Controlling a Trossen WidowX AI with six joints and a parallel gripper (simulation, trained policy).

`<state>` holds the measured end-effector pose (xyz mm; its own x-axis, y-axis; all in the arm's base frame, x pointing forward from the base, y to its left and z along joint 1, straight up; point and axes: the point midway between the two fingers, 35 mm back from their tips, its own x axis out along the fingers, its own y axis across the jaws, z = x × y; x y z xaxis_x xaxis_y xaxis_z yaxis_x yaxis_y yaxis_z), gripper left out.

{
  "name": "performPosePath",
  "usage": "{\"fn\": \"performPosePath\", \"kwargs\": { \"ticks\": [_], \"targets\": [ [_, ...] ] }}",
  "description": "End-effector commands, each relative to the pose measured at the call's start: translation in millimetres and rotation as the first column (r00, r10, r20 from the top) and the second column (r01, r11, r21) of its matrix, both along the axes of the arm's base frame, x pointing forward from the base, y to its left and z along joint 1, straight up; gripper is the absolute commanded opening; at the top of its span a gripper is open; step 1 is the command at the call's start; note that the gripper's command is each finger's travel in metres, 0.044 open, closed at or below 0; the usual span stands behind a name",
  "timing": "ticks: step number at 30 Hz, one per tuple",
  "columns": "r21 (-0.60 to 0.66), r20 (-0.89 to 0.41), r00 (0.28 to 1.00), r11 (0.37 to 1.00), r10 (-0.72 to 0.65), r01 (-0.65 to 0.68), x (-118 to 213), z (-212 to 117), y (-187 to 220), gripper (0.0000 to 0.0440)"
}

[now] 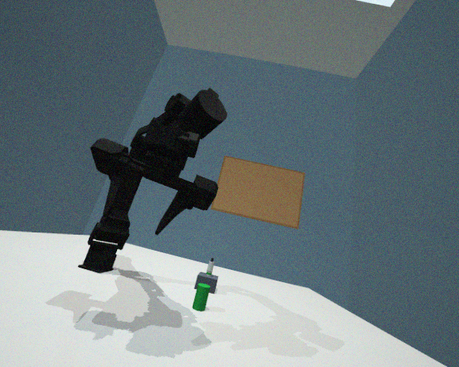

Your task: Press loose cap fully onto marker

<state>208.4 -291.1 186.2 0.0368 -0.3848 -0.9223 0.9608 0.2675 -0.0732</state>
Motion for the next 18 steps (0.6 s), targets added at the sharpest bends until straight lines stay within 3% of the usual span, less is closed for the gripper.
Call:
{"fn": "performPosePath", "kwargs": {
  "ticks": [1, 18],
  "targets": [
    [0.027, 0.0, 1.0, 1.0, -0.006, 0.006, 11, -7, 4, 0.0322],
    [0.113, -0.01, 1.0, 0.993, -0.018, 0.019, 46, -27, 28, 0.0323]
  ]
}}
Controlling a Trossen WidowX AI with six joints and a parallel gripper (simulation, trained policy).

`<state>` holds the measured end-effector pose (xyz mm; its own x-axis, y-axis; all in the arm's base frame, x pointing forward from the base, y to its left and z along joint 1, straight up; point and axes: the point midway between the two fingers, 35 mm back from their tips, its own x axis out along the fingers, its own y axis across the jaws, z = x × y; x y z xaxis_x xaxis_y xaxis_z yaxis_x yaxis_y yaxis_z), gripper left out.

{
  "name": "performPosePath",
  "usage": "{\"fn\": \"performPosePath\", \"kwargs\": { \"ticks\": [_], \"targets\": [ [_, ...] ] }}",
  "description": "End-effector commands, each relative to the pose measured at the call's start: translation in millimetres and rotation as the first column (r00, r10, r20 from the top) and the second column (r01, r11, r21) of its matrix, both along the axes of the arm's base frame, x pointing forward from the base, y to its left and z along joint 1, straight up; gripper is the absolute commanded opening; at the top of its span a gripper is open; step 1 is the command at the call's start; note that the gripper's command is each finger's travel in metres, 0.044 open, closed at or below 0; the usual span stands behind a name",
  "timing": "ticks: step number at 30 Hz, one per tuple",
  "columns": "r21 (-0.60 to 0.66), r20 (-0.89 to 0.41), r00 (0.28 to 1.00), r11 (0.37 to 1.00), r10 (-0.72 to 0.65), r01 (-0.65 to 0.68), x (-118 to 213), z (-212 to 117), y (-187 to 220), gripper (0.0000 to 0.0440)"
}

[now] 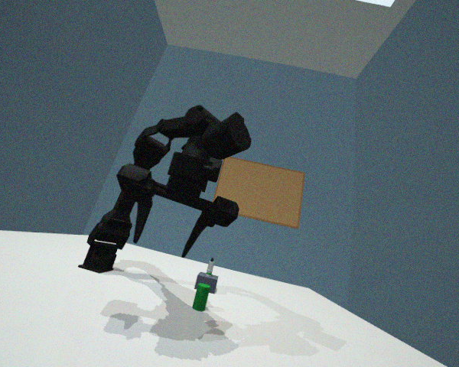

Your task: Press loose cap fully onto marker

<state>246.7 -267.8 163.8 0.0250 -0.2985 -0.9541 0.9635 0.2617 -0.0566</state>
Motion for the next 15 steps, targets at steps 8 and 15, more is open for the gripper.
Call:
{"fn": "performPosePath", "kwargs": {
  "ticks": [8, 15],
  "targets": [
    [0.06, -0.008, 1.0, 0.998, -0.009, 0.009, 23, -13, 18, 0.0323],
    [0.095, -0.017, 1.0, 0.995, -0.006, 0.008, 35, -21, 31, 0.0322]
  ]
}}
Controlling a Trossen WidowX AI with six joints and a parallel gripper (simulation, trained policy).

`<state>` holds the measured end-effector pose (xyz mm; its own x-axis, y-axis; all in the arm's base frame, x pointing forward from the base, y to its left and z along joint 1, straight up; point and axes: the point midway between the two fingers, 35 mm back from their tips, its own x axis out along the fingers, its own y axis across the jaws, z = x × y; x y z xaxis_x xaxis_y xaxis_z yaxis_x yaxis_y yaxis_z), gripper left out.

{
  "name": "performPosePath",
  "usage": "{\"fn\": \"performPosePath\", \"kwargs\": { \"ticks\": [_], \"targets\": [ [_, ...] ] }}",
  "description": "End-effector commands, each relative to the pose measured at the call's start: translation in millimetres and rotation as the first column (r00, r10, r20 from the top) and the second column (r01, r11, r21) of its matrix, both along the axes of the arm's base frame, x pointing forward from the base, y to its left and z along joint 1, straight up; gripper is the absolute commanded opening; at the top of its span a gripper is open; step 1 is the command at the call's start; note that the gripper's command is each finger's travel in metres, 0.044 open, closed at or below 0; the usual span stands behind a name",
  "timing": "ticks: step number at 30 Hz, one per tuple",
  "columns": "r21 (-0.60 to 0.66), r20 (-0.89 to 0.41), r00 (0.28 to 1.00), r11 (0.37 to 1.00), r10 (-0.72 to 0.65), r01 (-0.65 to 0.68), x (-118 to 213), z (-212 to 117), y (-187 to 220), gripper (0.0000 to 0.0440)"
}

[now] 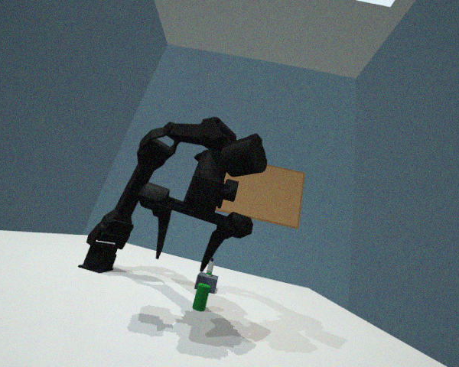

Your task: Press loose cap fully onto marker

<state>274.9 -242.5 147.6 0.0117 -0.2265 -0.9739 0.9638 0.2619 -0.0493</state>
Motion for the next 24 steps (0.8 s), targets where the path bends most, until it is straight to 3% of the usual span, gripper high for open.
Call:
{"fn": "performPosePath", "kwargs": {
  "ticks": [1, 24],
  "targets": [
    [0.026, -0.005, 1.0, 1.0, -0.002, 0.002, 9, -5, 8, 0.0322],
    [0.168, -0.051, 0.998, 0.985, 0.045, -0.035, 38, -26, 68, 0.0317]
  ]
}}
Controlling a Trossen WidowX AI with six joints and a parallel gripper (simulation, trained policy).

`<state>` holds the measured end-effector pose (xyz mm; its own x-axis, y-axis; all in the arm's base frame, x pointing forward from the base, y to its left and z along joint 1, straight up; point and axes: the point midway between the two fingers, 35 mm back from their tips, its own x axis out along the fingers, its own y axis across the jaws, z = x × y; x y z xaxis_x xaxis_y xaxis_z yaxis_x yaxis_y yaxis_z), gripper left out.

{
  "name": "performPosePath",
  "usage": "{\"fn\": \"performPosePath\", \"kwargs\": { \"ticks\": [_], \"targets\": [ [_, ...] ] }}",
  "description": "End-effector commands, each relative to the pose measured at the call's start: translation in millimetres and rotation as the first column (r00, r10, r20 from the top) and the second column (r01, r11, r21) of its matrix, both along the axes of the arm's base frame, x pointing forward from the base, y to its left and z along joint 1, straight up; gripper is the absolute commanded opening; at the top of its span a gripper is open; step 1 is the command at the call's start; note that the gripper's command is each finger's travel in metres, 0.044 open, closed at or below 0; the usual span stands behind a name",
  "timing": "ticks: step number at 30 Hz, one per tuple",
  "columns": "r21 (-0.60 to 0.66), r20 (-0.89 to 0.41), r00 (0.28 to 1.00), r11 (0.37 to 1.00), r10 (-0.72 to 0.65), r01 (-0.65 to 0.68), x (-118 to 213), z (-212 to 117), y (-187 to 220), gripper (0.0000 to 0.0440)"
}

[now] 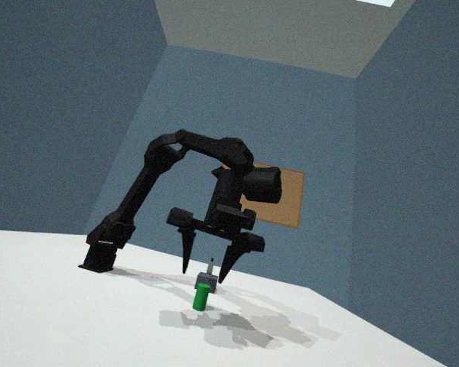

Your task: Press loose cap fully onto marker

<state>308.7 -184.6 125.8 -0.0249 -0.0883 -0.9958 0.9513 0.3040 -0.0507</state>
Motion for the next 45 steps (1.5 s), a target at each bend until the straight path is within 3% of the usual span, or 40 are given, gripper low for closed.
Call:
{"fn": "performPosePath", "kwargs": {
  "ticks": [1, 25, 45],
  "targets": [
    [0.034, -0.015, 1.0, 0.999, 0.007, -0.007, 5, -5, 14, 0.0317],
    [0.166, -0.089, 0.989, 0.981, 0.117, -0.101, 13, -17, 89, 0.0305],
    [0.228, -0.157, 0.964, 0.957, 0.217, -0.178, -1, -57, 102, 0.0272]
  ]
}}
